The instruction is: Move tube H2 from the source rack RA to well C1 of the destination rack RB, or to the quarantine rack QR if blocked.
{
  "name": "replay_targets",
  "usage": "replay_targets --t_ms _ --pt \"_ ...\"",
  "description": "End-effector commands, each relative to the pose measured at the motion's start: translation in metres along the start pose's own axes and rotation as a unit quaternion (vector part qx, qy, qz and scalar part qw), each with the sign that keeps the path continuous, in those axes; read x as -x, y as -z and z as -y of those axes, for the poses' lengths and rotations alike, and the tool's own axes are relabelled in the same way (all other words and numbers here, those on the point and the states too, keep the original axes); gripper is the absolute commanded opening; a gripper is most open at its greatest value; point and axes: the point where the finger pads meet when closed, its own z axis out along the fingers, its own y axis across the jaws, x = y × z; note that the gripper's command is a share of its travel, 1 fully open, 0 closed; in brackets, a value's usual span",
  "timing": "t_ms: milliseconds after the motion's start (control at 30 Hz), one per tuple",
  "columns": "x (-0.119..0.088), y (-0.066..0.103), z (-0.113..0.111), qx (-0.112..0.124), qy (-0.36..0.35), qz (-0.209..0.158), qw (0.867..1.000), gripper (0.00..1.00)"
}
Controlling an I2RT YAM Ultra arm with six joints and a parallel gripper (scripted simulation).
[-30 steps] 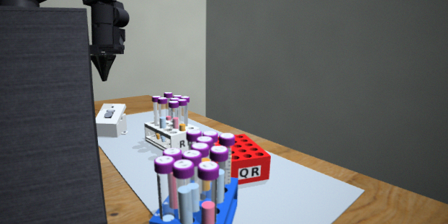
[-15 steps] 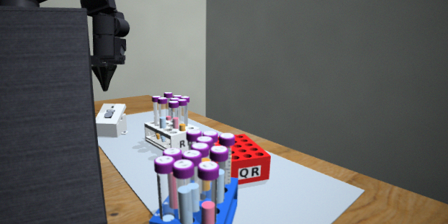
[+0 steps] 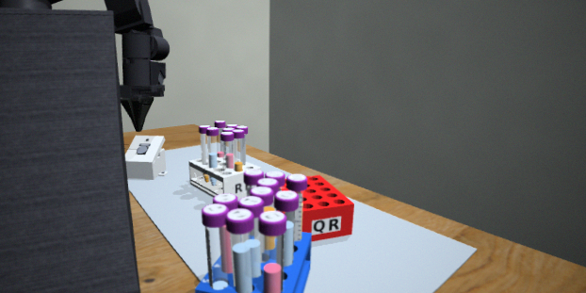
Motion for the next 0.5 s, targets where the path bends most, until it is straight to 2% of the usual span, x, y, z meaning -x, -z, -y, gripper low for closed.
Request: replay_targets --t_ms 0,233,267,467 --pt "0.026 -0.003 0.002 -0.007 0.003 0.032 0.999 0.0" --pt "0.027 -0.014 0.001 -0.007 0.004 0.032 0.999 0.0" --pt "0.027 -0.015 0.008 -0.01 -0.005 0.034 0.999 0.0" --pt "0.027 -0.026 0.003 -0.008 0.001 0.032 0.999 0.0"
